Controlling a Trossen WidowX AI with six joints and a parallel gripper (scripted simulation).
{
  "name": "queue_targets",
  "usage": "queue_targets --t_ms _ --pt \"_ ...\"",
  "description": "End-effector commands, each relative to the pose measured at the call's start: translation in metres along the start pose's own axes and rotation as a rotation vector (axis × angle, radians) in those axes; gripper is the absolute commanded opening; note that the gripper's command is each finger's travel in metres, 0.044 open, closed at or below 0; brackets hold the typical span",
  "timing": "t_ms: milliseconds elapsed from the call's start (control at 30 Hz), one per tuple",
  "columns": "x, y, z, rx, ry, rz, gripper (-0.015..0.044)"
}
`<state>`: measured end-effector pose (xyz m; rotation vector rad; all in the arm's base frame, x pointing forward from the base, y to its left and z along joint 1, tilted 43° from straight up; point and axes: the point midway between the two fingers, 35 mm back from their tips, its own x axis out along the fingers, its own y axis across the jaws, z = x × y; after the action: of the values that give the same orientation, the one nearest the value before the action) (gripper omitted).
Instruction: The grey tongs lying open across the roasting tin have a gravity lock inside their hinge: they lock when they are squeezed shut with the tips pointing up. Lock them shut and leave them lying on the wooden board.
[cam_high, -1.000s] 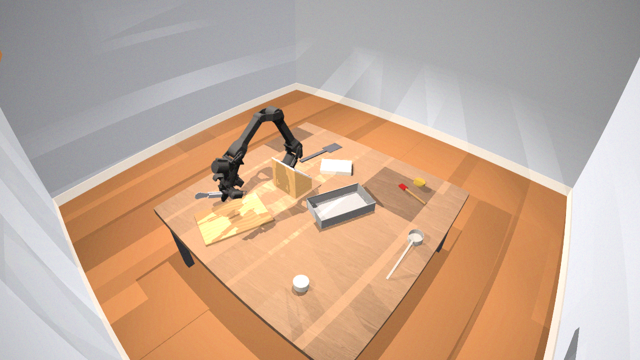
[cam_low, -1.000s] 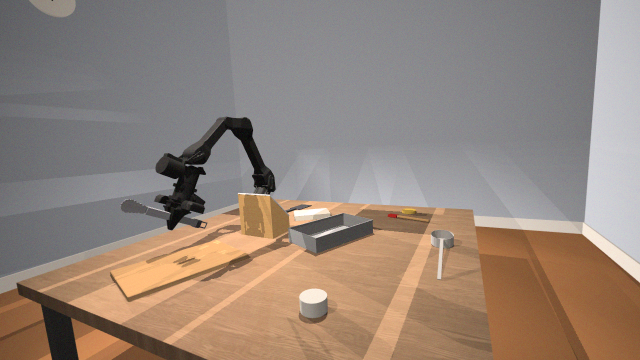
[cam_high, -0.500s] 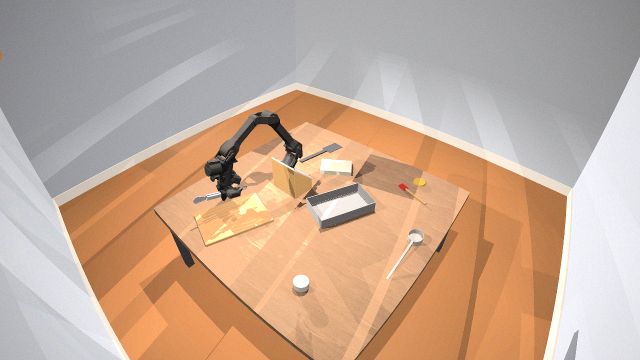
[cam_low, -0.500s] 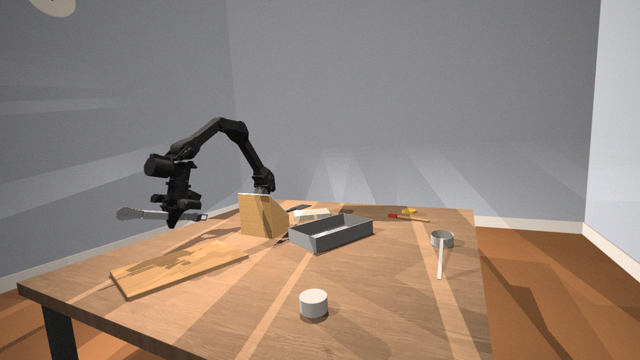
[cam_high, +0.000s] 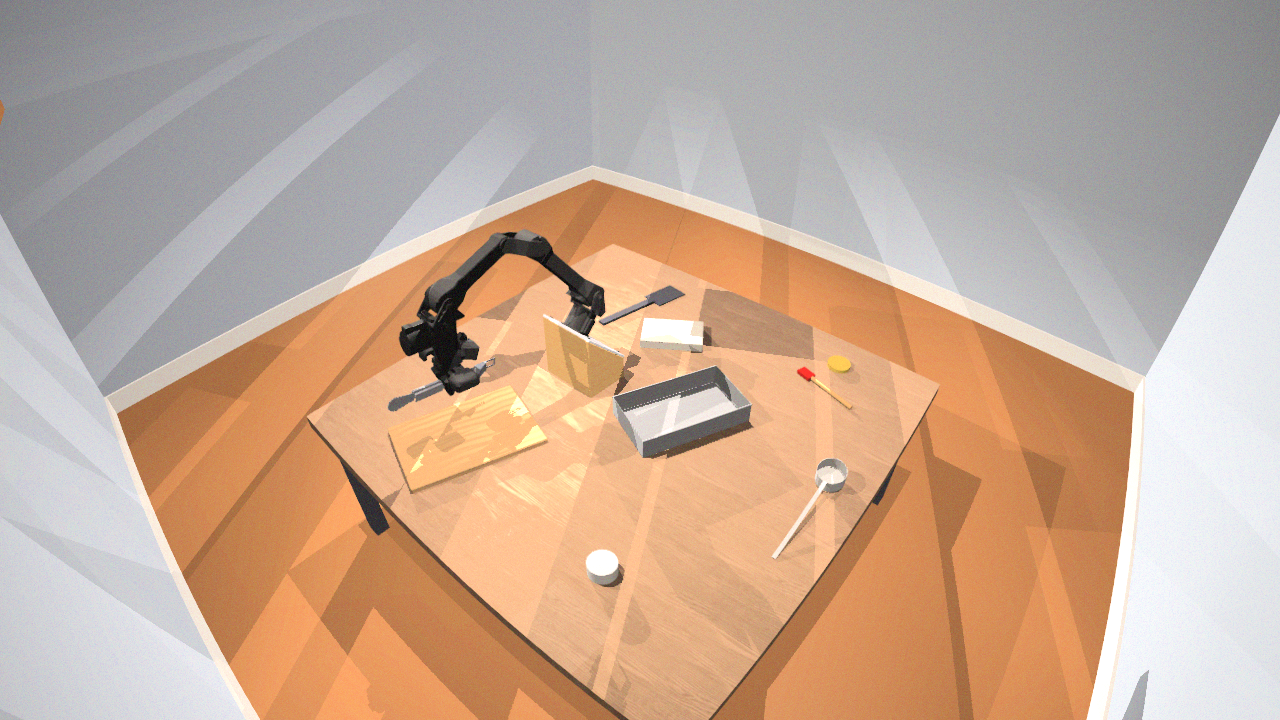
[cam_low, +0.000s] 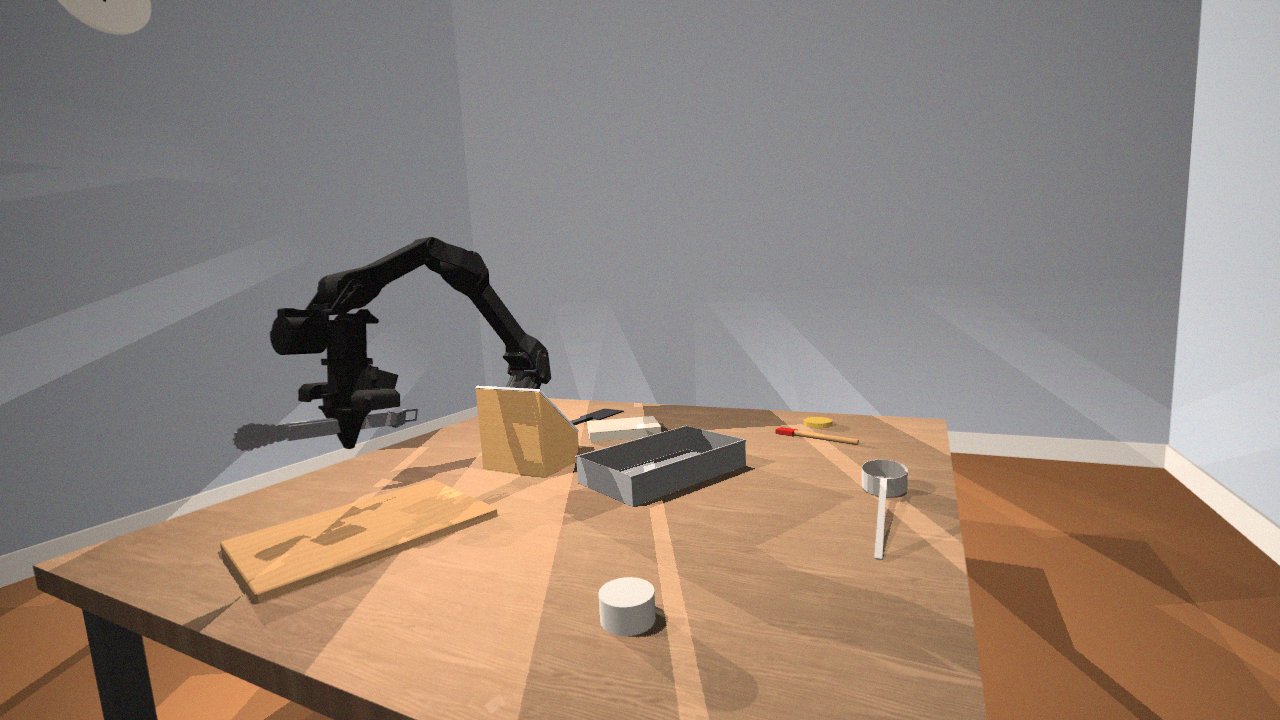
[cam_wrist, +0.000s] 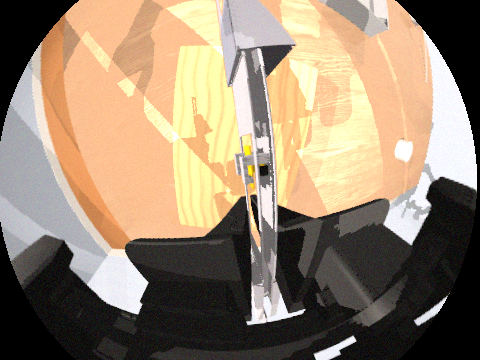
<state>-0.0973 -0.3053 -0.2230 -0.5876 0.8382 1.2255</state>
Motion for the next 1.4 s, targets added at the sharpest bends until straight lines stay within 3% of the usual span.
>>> queue_targets --t_ms 0,567,1367 --pt "-0.007 0.0 0.003 0.004 -0.051 -0.015 -0.015" --pt "-0.009 0.001 0.005 0.005 -0.09 -0.022 -0.015" --pt "0.03 0.0 0.005 0.006 -0.069 -0.022 -0.015"
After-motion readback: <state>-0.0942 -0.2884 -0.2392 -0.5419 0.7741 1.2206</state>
